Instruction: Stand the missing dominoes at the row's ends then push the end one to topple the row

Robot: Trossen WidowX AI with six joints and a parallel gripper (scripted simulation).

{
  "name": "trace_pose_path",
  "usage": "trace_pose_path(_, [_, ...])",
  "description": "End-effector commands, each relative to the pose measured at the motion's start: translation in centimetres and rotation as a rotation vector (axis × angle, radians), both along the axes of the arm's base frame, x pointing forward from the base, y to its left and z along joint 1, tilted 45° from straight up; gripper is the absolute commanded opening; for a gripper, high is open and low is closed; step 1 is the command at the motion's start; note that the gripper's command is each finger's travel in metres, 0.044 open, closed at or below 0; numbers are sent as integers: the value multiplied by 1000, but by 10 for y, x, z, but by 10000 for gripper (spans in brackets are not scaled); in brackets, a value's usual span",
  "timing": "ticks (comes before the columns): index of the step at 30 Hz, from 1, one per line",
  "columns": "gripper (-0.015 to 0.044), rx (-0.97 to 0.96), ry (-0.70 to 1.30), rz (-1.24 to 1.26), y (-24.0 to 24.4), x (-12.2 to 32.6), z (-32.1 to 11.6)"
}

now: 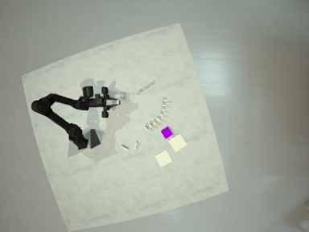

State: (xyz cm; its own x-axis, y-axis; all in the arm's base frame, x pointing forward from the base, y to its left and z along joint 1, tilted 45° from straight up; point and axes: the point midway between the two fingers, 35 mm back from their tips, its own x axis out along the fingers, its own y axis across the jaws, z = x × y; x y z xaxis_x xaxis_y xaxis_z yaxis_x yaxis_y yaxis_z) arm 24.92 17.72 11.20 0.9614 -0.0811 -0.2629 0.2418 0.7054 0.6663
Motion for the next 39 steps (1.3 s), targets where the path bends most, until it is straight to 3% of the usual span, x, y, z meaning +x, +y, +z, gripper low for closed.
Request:
trace_pose_path(1, [107,-1,2,-3,7,0,-7])
trace_pose_path(27, [107,-8,0,1,56,-11,-63])
trace_pose_path(39, [107,-8,-1,2,57,-11,-65])
